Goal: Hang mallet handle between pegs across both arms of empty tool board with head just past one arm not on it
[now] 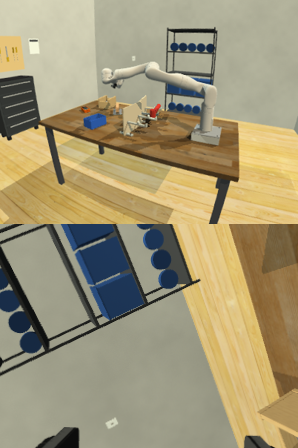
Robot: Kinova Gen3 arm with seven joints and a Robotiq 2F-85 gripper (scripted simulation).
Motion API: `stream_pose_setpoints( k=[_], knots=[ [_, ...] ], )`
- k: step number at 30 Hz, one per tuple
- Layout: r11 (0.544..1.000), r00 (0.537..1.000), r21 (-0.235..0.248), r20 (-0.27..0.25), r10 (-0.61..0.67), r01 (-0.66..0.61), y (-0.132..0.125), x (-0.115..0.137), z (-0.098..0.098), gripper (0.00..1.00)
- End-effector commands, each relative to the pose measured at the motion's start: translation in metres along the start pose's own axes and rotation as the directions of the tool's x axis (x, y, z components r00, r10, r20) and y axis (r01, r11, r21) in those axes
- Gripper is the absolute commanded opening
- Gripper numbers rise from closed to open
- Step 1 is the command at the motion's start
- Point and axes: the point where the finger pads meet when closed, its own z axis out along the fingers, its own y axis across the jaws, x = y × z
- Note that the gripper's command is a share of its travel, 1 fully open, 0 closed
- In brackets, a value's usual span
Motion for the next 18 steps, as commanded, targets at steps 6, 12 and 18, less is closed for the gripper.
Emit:
stream_pose_setpoints(
  k=[6,12,18],
  knots=[
    [1.000,1.000,-0.010,-0.017,0.018,-0.018,-0.002,0.004,0.001,1.00],
    [0.995,0.992,-0.046,-0.099,0.080,-0.085,-0.002,0.025,0.004,1.00],
    [0.984,0.972,-0.079,-0.188,0.143,-0.160,-0.003,0.049,0.008,1.00]
  ],
)
